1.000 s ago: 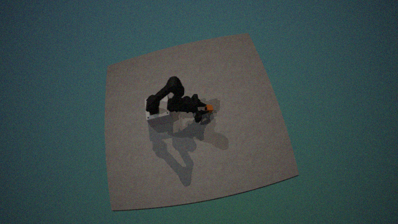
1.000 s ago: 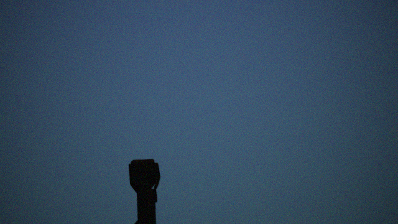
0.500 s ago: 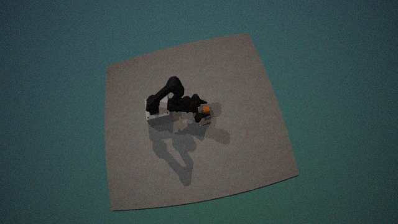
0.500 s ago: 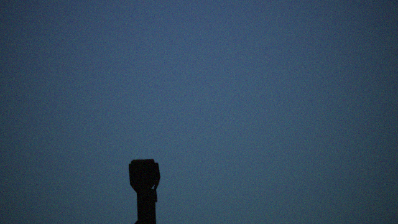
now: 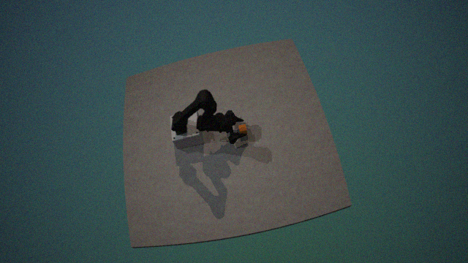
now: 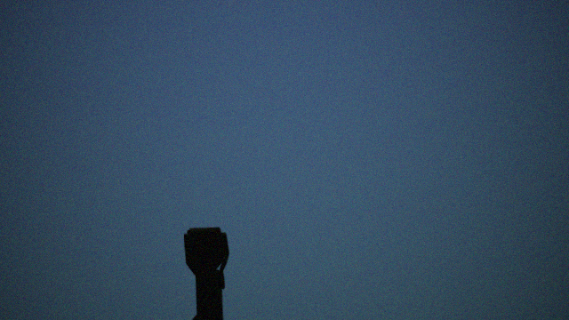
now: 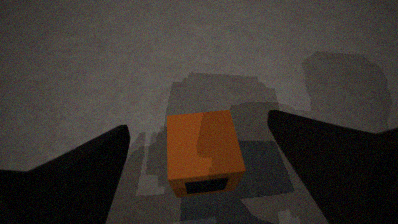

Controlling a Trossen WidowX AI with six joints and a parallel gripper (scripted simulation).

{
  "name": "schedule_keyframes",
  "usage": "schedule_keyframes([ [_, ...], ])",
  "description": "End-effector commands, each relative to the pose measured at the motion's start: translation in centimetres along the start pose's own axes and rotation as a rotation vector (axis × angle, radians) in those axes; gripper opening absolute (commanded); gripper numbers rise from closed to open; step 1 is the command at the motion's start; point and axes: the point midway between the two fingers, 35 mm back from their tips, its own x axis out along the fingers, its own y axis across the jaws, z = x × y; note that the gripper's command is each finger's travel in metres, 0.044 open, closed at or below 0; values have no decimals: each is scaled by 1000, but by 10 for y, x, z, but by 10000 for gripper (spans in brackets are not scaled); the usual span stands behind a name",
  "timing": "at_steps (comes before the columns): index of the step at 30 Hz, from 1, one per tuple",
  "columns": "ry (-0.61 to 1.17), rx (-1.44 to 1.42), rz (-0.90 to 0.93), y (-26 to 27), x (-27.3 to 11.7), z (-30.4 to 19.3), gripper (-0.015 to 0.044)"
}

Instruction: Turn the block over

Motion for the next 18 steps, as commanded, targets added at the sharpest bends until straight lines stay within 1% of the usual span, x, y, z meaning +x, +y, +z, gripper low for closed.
schedule_keyframes([
  [1, -1, 2, 4, 1, 0, 0, 440],
  [11, 4, 2, 4, 0, 0, 0, 440],
  [18, 191, 9, 4, -2, 9, 13, 440],
])
